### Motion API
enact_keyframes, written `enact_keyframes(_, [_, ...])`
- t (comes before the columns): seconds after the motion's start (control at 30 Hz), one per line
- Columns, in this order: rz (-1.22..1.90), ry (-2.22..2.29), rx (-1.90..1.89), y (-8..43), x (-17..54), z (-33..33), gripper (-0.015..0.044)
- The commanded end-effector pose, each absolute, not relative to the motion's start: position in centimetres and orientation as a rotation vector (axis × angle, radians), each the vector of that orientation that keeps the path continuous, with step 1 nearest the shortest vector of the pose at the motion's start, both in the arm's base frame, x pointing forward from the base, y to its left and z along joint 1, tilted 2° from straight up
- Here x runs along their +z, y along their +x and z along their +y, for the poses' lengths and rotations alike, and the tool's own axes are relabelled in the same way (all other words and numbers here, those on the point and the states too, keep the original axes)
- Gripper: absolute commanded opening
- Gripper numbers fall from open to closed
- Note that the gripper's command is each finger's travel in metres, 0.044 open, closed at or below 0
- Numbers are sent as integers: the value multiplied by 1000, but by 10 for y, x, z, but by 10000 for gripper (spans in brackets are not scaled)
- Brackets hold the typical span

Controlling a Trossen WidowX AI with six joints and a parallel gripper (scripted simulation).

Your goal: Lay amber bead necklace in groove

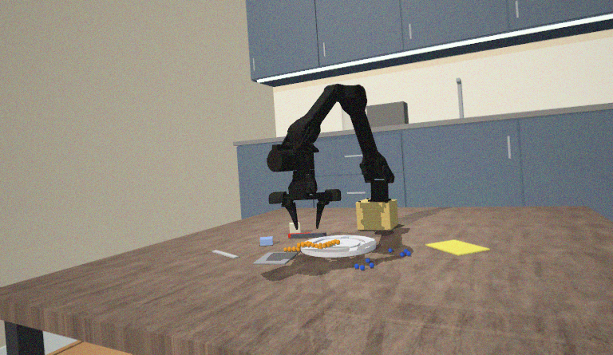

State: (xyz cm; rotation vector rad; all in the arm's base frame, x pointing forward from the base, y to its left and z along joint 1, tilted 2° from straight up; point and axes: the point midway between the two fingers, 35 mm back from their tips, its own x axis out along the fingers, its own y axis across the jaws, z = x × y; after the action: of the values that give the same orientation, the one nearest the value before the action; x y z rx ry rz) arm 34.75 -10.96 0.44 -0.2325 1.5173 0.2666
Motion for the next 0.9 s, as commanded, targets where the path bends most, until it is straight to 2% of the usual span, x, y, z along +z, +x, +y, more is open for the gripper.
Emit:
enact_keyframes(0.0, [1447, -616, 650, 351, 2, -126, 250])
enact_keyframes(0.87, [1440, -617, 642, 353, -15, -126, 250])
